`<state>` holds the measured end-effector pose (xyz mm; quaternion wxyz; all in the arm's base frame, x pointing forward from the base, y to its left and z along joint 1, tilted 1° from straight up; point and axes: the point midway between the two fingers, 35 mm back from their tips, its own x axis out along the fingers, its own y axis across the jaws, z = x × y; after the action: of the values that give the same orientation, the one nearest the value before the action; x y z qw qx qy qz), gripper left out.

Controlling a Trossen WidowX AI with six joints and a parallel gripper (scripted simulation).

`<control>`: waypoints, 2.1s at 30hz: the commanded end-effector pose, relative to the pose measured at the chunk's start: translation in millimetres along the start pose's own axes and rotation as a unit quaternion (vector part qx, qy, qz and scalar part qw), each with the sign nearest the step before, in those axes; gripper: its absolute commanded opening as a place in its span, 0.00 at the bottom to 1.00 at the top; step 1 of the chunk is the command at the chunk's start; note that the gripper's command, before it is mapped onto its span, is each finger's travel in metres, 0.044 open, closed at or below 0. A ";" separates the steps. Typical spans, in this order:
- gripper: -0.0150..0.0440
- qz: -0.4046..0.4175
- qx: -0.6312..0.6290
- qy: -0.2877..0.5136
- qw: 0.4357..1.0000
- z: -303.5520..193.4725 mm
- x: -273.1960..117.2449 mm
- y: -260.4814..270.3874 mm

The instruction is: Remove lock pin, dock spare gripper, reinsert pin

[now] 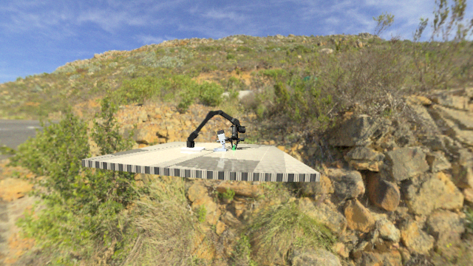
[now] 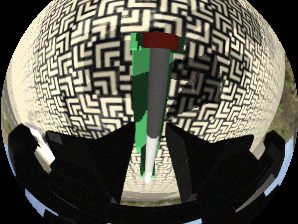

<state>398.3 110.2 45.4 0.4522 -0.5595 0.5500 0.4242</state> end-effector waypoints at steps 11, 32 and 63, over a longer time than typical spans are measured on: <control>0.25 0.001 -0.001 -0.001 1.000 0.3 1.1 0.3; 0.25 0.001 -0.001 -0.001 1.000 -11.1 -43.4 -1.3; 0.25 0.002 -0.010 0.000 1.000 -15.8 -67.5 19.6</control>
<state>382.7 108.4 109.3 0.4426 -0.5617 0.5502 0.4311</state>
